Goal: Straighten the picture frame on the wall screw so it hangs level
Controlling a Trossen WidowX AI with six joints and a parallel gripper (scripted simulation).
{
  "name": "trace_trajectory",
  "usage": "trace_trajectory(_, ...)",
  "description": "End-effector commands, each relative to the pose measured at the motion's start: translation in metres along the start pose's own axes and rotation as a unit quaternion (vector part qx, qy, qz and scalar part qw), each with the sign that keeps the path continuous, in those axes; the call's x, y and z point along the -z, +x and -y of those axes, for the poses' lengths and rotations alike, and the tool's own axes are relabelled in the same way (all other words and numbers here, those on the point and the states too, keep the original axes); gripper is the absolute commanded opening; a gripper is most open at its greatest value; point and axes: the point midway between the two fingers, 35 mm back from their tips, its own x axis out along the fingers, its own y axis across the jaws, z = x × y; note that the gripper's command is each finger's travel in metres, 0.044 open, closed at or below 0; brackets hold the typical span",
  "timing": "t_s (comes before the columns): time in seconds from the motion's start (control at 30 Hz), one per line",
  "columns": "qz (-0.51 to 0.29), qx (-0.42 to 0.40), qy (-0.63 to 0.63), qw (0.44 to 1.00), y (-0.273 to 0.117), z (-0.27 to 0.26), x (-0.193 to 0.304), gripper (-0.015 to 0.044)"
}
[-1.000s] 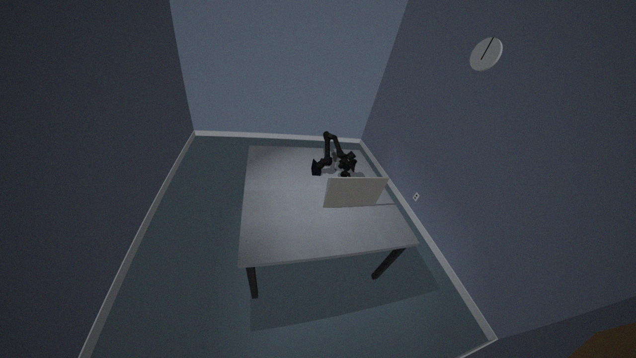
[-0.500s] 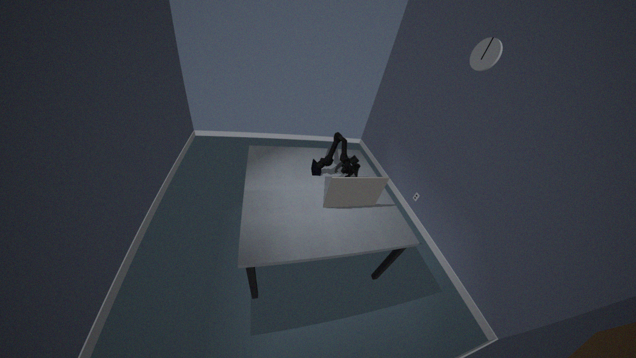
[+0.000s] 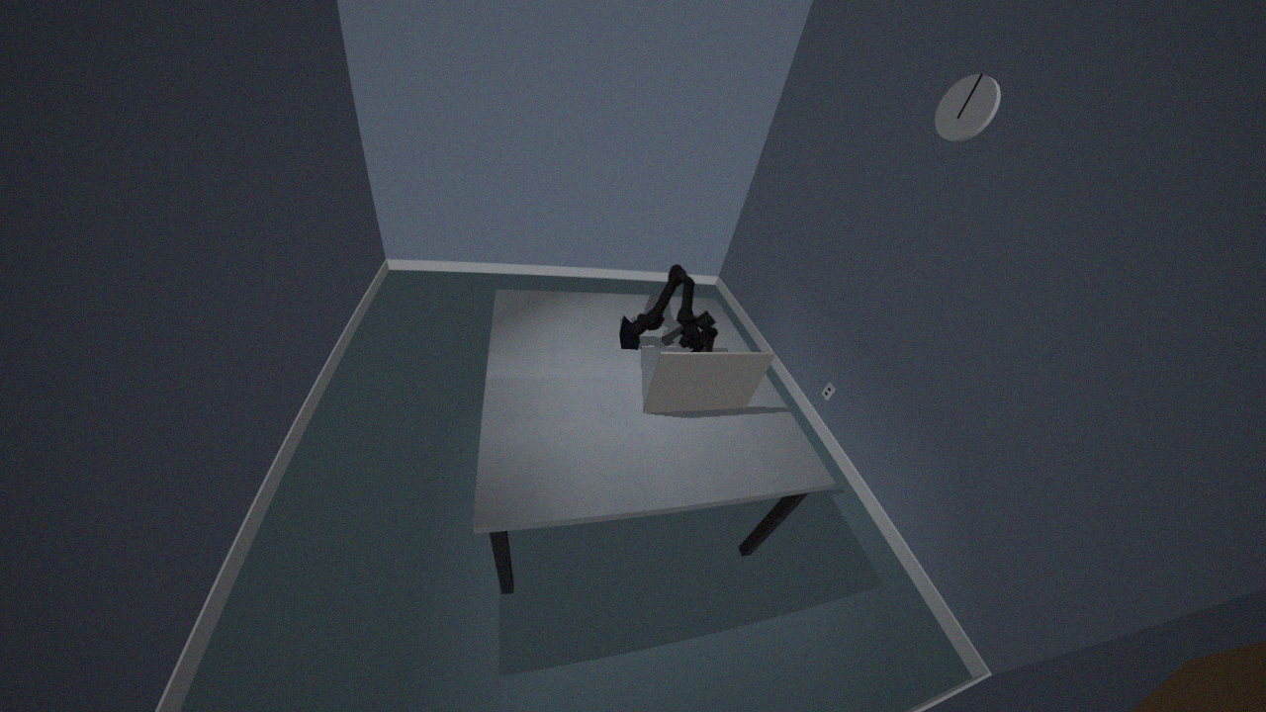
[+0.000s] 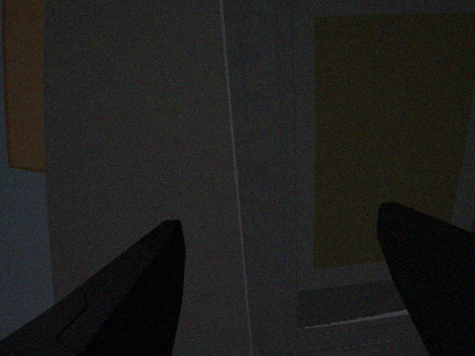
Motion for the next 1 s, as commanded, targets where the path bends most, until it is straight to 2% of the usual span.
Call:
trace_trajectory(0.0,-0.003,-0.001,0.003,1.000,0.000,-0.001,0.001,0.0260)
trace_trajectory(0.97,-0.004,-0.002,0.003,1.000,0.040,-0.002,0.002,0.0260)
